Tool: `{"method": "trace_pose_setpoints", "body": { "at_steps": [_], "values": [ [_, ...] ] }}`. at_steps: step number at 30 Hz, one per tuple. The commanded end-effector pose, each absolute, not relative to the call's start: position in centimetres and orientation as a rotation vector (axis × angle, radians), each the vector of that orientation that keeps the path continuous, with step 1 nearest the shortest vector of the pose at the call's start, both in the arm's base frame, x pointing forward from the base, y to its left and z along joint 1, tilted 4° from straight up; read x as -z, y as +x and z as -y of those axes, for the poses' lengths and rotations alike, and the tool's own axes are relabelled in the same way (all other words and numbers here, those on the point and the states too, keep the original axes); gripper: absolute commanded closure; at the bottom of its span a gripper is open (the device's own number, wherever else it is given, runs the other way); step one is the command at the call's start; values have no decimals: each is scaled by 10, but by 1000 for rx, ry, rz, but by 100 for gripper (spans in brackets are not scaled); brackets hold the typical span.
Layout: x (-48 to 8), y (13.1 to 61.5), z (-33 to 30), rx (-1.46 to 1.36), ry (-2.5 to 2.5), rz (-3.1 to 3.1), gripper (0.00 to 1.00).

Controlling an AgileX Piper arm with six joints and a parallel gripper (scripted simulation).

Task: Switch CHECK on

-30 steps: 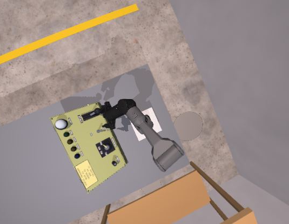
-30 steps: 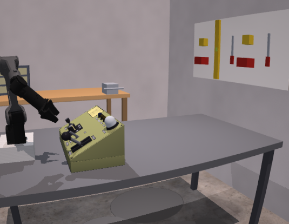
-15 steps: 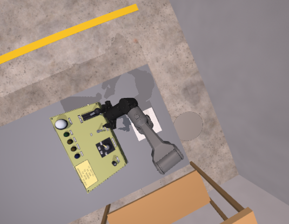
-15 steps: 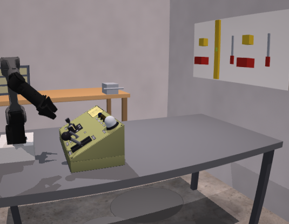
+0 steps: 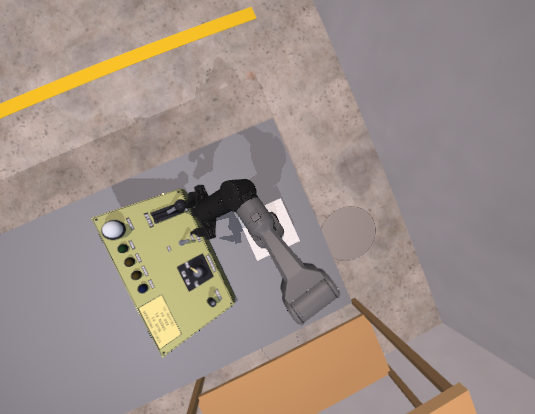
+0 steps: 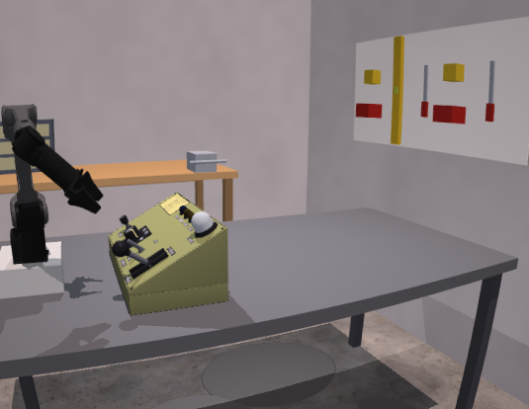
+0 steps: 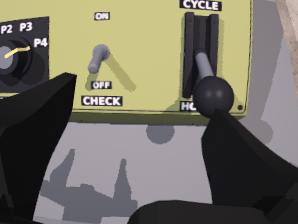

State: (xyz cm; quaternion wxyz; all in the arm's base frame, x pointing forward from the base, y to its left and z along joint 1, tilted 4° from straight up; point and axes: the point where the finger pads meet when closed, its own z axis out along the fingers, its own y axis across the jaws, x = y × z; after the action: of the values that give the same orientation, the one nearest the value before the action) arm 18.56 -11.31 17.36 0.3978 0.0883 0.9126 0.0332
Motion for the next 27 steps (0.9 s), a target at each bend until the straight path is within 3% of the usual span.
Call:
{"method": "trace_pose_setpoints", "body": {
  "at_steps": [1, 16, 27],
  "values": [
    [-175, 185, 113, -82, 223, -2312, 0],
    [-159, 188, 87, -126, 151, -2507, 0],
    [-168, 214, 58, 80, -47, -2632, 0]
  ]
}}
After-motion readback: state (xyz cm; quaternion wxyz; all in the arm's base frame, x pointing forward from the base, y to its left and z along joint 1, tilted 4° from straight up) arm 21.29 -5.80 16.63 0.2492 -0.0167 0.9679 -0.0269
